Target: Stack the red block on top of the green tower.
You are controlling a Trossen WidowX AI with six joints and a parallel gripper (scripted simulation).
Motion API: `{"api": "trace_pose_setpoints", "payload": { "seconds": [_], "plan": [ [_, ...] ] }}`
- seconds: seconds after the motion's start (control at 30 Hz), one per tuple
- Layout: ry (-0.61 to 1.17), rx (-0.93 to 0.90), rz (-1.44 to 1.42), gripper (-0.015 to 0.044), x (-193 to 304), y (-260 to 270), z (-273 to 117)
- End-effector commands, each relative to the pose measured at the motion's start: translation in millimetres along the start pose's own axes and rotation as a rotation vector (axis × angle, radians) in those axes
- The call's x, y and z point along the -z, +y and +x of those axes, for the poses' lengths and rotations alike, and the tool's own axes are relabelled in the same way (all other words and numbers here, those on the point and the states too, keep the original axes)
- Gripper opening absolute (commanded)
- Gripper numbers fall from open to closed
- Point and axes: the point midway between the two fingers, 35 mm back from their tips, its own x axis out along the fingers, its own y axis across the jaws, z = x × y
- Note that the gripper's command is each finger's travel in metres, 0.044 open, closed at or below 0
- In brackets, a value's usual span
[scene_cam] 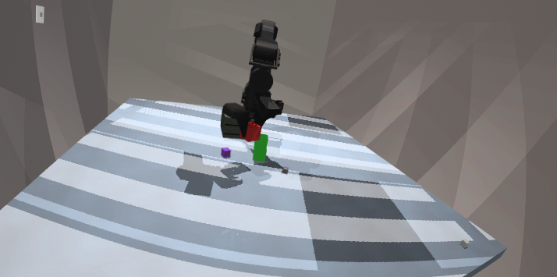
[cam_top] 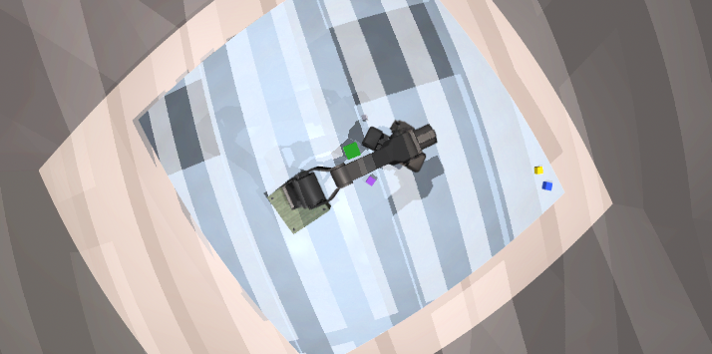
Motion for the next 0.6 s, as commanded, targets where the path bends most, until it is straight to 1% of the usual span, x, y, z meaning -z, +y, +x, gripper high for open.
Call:
{"api": "trace_pose_setpoints", "payload": {
  "seconds": [0.0, 0.57],
  "plan": [
    [-0.013, 0.01, 0.0, 0.0, 3, 15, -6],
    [-0.009, 0.002, 0.0, 0.0, 41, 86, -4]
  ]
}}
